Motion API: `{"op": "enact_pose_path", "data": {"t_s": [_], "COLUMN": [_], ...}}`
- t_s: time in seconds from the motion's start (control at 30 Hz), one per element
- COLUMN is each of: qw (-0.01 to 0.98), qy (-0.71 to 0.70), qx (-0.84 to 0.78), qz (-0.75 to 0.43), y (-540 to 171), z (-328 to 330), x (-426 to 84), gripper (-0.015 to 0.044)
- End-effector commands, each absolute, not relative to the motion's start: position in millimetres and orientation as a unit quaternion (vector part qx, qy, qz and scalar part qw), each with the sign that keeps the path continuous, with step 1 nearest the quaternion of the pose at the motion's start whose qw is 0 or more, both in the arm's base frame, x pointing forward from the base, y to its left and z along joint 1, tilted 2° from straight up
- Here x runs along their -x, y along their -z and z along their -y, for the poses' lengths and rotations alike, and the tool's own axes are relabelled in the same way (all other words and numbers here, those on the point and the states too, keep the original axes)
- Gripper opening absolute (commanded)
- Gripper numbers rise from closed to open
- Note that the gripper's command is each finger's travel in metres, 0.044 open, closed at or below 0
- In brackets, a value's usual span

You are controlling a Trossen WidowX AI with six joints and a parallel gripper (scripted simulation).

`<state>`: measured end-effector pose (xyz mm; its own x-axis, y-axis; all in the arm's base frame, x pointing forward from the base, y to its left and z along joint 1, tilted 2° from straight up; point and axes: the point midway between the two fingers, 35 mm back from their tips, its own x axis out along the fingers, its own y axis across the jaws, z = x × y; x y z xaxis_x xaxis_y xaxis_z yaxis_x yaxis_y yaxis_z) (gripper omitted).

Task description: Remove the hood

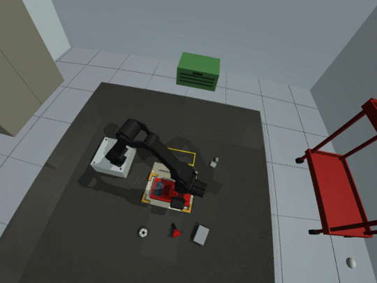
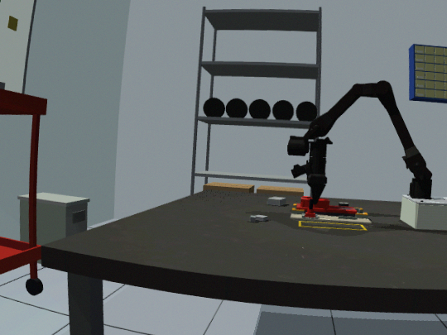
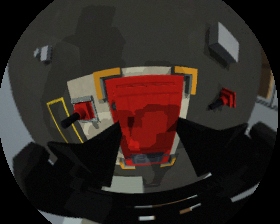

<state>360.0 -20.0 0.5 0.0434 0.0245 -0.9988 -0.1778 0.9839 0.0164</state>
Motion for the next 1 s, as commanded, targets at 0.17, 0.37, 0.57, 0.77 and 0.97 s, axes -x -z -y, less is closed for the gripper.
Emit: {"op": "enact_pose_path", "data": {"t_s": [0.17,0.37,0.57,0.77,0.97], "qw": [0.72,0.72,0.72,0.72,0.72], "qy": [-0.069,-0.069,-0.07,-0.07,-0.07], "qx": [0.057,0.057,0.056,0.056,0.056], "qz": [-0.688,-0.688,-0.688,-0.688,-0.688], "y": [-4.9,-8.8,-12.8,-16.7,-20.7], "z": [20.6,20.6,20.6,20.7,20.7], "x": [-360.1,-360.1,-360.0,-359.8,-359.6], "gripper": [0.0058,0.0,0.0,0.0,0.0]}}
